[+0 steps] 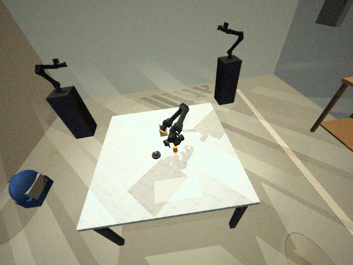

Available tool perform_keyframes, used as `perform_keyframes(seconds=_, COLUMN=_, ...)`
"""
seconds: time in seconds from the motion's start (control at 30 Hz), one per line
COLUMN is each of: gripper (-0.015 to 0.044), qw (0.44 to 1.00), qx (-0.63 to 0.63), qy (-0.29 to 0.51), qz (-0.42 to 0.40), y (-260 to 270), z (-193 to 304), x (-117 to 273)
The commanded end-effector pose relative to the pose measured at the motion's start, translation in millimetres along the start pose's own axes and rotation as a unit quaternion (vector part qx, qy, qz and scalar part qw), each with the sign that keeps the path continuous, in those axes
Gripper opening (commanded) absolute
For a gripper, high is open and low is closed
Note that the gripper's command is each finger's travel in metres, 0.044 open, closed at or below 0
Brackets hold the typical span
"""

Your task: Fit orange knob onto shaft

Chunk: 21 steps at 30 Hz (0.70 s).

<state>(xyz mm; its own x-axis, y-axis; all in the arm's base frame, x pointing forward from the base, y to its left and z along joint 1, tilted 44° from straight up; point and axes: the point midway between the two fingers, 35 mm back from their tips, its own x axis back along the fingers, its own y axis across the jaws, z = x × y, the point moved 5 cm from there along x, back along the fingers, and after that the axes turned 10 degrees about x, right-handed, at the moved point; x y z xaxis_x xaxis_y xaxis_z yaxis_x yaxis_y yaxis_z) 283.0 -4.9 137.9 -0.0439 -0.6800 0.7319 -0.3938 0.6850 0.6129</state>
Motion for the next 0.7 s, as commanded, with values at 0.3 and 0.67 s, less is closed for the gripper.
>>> perform_keyframes(seconds=0.3, gripper=0.044, qw=1.0, qx=-0.002, qy=-0.001, qz=-0.002, y=-0.4, z=-0.6, x=-21.0)
perform_keyframes(seconds=0.67, gripper=0.044, qw=1.0, qx=-0.002, qy=-0.001, qz=-0.002, y=-0.1, z=-0.7, x=-38.6)
